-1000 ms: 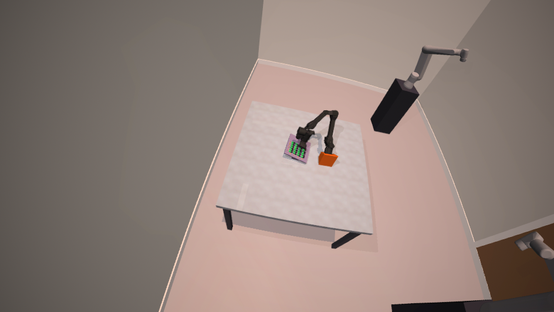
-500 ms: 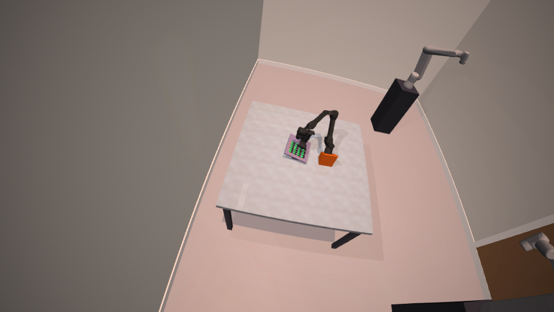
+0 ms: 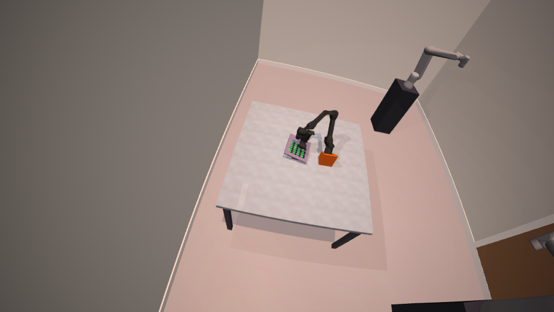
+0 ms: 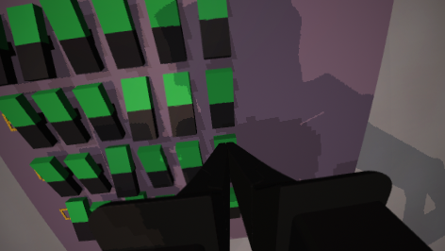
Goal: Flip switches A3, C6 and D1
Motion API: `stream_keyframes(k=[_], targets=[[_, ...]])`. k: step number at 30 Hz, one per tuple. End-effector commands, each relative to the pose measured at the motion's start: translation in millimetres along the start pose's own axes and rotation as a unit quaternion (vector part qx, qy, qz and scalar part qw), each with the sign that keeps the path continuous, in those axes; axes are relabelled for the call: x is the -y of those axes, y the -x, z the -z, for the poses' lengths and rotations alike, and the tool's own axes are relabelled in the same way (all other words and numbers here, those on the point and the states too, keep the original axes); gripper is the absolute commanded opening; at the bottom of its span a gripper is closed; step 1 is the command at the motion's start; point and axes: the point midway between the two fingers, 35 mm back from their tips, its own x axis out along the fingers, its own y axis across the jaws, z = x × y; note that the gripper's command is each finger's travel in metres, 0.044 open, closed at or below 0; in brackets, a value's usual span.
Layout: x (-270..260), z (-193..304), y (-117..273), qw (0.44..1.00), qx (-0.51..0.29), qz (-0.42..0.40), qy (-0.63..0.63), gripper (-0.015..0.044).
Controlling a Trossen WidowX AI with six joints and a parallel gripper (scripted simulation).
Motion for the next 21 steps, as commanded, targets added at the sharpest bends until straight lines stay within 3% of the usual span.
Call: stream_keyframes(k=[1, 7, 13, 17, 21], targets=[[0, 0, -1, 1.0, -0.001, 0.0, 0.003, 0.0], [0, 0, 1, 1.0, 0.0, 0.0, 0.0, 0.0], [-1, 3, 61, 1.0, 0.011, -0.002, 0.004, 0.0], [-1, 3, 63, 1.0, 0.011, -0.002, 0.004, 0.0], [-42, 15, 65, 1.0, 0.01, -0.011, 0.005, 0.0]])
